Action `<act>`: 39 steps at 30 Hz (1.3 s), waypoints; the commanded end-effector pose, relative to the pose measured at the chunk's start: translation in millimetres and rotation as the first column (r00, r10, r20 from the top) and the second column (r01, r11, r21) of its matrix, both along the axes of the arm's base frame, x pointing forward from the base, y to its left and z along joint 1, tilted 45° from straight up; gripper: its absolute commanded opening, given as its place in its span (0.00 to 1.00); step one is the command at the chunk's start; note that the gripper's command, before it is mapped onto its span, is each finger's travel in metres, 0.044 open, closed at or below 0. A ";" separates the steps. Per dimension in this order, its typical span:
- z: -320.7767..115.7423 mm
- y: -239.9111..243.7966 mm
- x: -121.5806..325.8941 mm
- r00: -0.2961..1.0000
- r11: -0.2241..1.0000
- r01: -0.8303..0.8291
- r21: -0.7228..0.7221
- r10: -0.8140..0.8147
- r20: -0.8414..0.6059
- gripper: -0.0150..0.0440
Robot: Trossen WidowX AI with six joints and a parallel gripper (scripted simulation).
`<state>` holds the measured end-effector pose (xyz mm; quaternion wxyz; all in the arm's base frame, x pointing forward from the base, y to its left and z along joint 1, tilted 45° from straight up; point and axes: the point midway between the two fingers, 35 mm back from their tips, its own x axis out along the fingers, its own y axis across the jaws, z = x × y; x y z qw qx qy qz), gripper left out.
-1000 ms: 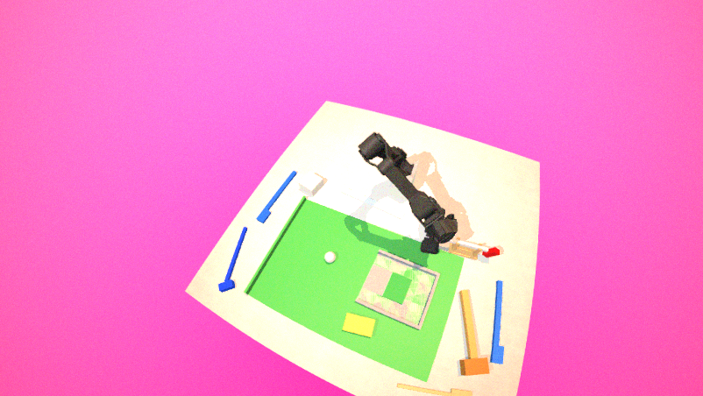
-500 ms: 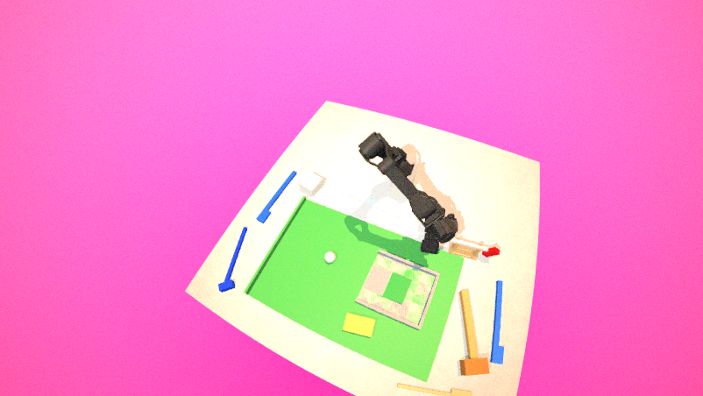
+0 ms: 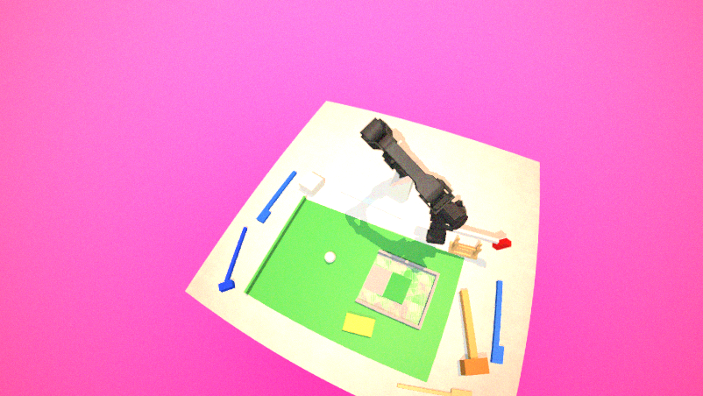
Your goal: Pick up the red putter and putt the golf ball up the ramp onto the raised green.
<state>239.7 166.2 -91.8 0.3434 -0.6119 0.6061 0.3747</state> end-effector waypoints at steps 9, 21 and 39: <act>32.0 -19.7 20.9 0.982 0.987 0.157 0.015 -0.158 0.105 0.25; 100.0 -74.6 49.7 0.857 0.902 0.428 0.051 -0.423 0.295 0.25; 200.3 -173.6 47.6 0.469 0.645 0.744 0.175 -0.690 0.551 0.25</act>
